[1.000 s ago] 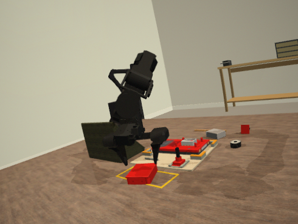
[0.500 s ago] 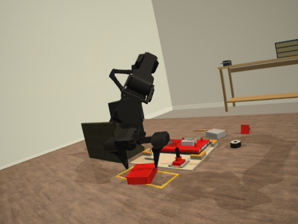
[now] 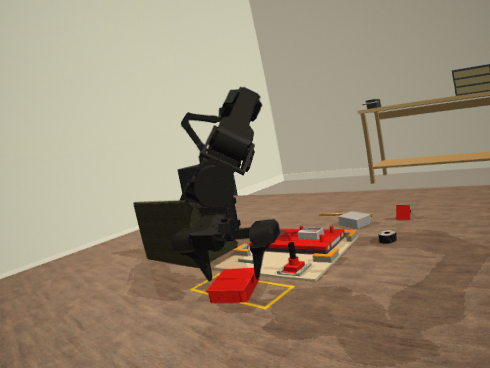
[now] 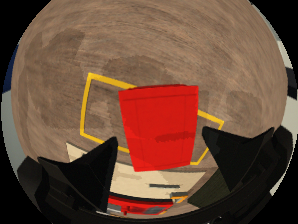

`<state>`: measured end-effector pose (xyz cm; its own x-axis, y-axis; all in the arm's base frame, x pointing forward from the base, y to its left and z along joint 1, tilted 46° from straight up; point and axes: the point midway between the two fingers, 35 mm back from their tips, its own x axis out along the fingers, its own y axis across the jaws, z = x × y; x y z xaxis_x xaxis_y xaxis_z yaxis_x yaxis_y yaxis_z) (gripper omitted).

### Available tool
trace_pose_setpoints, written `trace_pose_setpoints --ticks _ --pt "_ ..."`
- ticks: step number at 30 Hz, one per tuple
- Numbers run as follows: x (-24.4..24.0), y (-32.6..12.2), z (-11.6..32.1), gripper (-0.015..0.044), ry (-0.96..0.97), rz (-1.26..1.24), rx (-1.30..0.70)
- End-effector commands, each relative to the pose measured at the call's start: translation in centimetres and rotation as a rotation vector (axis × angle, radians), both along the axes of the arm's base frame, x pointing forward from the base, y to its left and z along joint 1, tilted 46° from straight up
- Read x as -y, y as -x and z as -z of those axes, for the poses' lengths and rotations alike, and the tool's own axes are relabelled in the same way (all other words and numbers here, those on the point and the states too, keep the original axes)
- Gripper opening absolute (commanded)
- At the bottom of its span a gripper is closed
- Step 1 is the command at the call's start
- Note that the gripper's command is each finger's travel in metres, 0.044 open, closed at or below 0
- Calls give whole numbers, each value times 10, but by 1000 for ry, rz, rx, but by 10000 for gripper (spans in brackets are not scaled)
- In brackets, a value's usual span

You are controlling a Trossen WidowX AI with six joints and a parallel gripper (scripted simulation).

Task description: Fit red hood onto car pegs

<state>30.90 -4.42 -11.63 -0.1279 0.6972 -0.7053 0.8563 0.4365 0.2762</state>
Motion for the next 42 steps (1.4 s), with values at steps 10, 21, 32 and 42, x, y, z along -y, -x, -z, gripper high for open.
trace_pose_setpoints --ticks 10,21,32,42 --pt "-6 2 5 440 -4 4 -7" --pt "-9 3 9 440 -4 4 -7" --pt "-9 2 8 315 -1 0 0" --pt "-6 1 6 170 -1 2 0"
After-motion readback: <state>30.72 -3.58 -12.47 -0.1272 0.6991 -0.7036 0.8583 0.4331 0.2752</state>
